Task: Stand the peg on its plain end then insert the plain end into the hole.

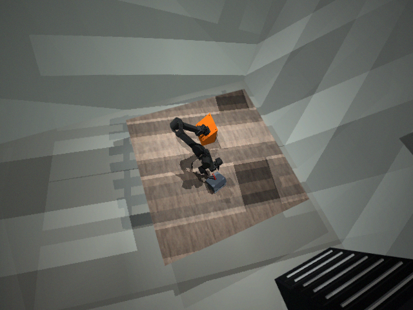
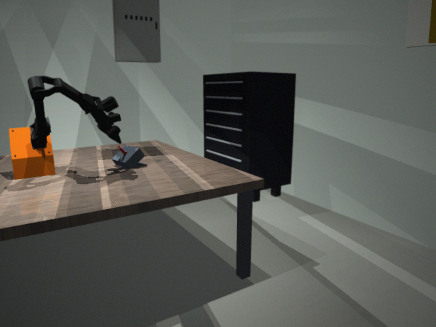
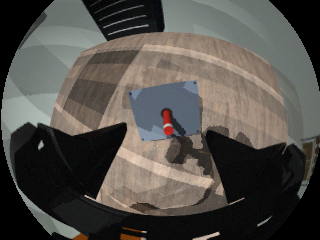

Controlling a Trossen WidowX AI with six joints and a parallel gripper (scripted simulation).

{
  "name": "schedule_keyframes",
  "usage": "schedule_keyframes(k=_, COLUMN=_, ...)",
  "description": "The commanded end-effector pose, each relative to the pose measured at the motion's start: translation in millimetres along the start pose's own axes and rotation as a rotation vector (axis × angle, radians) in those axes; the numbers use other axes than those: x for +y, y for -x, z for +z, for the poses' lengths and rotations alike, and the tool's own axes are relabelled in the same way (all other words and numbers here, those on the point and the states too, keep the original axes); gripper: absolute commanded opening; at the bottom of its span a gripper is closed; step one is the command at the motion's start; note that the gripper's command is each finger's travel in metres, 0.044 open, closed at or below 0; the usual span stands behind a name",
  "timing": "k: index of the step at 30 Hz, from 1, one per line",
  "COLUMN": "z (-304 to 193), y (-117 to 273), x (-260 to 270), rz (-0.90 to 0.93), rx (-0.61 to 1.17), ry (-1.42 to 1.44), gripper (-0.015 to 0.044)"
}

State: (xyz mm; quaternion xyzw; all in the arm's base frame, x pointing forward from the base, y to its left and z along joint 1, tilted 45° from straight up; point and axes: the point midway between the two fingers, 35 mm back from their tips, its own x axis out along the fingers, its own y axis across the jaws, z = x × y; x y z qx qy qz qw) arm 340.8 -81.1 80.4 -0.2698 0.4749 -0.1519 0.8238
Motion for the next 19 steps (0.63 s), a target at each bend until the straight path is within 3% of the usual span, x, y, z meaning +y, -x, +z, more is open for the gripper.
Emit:
schedule_keyframes(k=1, z=0.6, y=6.6, x=-0.2, rz=-0.003, rx=-0.002, ry=-0.002, gripper=0.0440)
schedule_keyframes(k=19, z=0.2, y=30.2, x=0.7, rz=-0.002, rx=-0.003, ry=-0.001, gripper=0.0440)
